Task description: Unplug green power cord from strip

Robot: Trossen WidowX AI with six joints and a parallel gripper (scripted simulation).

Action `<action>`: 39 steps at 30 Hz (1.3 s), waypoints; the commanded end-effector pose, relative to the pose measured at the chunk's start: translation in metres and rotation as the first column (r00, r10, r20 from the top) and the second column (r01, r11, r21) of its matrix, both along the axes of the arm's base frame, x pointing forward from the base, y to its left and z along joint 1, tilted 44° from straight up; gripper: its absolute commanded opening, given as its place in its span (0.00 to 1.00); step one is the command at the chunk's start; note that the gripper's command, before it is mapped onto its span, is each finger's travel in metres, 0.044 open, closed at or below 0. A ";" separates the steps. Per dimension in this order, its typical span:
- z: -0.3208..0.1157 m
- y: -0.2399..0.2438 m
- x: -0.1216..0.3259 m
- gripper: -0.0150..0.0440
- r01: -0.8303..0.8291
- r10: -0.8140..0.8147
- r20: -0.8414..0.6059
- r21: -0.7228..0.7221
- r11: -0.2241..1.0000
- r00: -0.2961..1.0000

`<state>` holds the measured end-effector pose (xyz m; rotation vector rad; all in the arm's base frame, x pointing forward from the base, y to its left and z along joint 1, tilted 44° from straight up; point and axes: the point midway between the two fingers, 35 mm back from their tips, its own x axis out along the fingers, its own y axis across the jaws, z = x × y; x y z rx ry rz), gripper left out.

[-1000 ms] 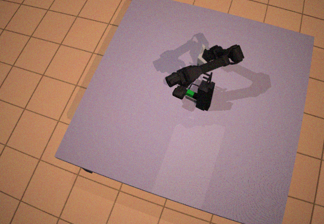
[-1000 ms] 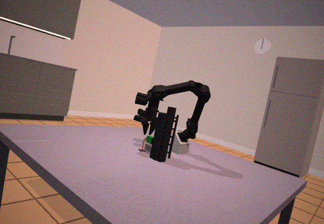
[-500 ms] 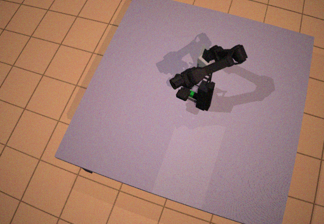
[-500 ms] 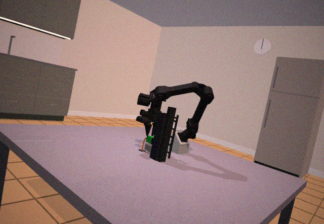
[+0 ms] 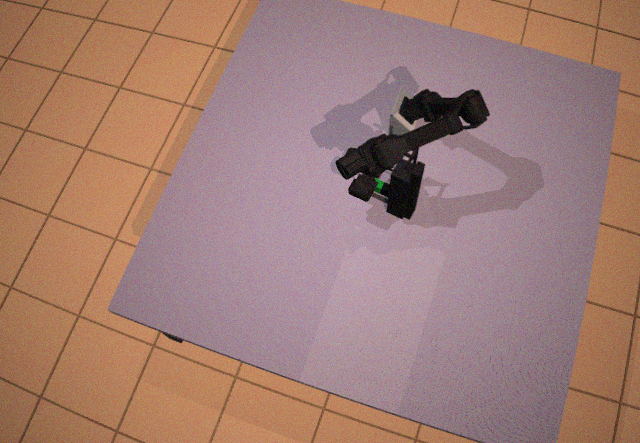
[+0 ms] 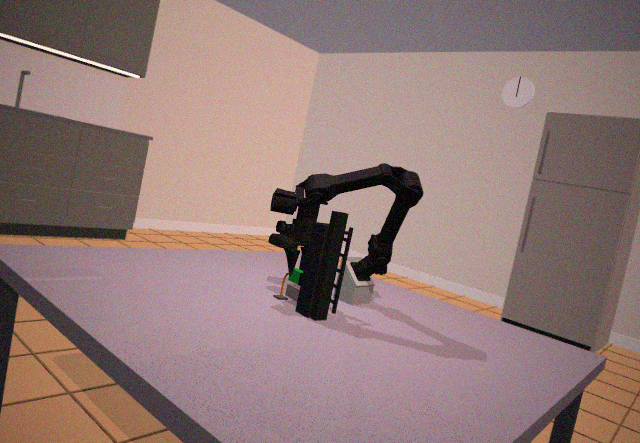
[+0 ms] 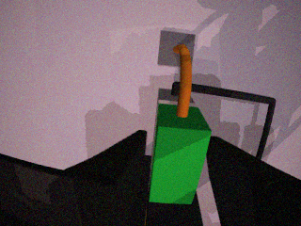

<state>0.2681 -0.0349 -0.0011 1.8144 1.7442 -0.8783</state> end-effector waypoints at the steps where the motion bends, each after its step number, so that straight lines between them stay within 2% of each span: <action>1: 0.000 0.000 0.000 0.44 0.000 0.000 0.000 0.000 1.000 1.000; 3: 0.000 0.000 0.000 0.35 0.000 0.000 0.000 0.000 1.000 1.000; 11: 0.000 0.000 0.000 0.26 0.000 0.000 0.000 0.000 1.000 1.000; 39: -0.025 -0.033 -0.003 0.25 0.004 -0.004 -0.002 -0.003 1.000 1.000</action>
